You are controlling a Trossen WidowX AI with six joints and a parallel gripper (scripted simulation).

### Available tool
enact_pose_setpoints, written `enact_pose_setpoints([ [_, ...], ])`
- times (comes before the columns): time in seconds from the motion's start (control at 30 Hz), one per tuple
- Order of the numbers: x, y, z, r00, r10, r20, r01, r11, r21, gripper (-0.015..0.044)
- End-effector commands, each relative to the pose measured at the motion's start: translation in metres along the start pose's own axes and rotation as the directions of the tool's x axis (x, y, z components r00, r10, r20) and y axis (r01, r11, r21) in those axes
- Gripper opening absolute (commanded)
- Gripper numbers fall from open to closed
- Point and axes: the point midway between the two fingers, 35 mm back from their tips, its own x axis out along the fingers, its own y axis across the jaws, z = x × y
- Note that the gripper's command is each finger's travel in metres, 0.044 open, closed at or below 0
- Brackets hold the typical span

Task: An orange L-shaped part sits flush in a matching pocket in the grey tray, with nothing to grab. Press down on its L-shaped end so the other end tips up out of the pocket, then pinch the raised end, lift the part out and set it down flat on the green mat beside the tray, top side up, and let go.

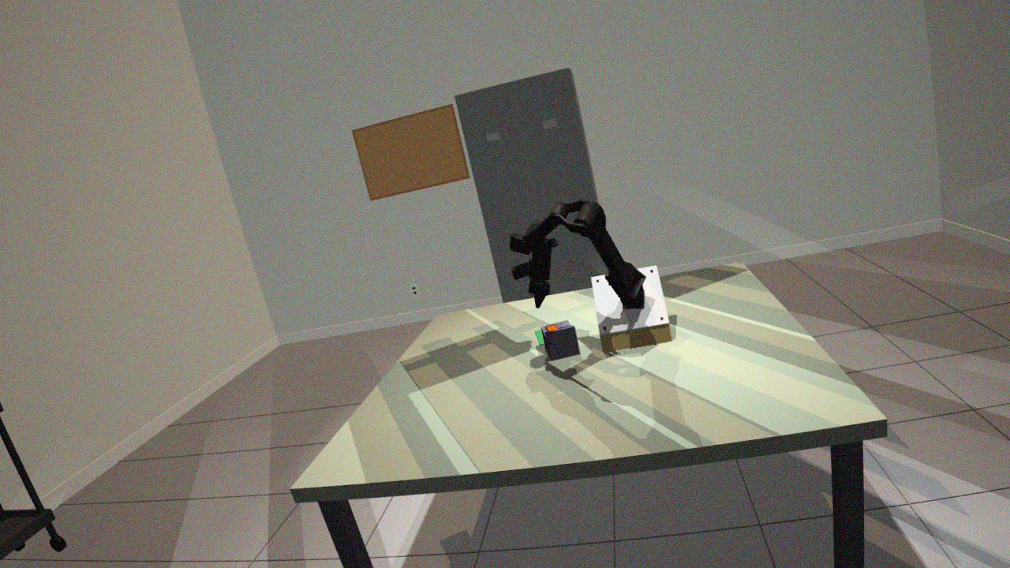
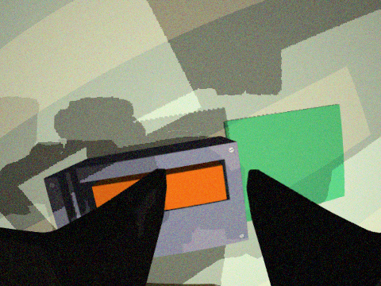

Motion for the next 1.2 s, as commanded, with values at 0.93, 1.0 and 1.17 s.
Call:
enact_pose_setpoints([
  [0.93, 0.049, 0.101, -0.062, 0.954, 0.1, -0.282, -0.142, 0.981, -0.132, 0.018],
  [1.0, 0.05, 0.101, -0.062, 0.954, 0.1, -0.282, -0.142, 0.981, -0.132, 0.018],
  [1.17, 0.056, 0.101, -0.063, 0.954, 0.1, -0.282, -0.142, 0.981, -0.132, 0.018],
])
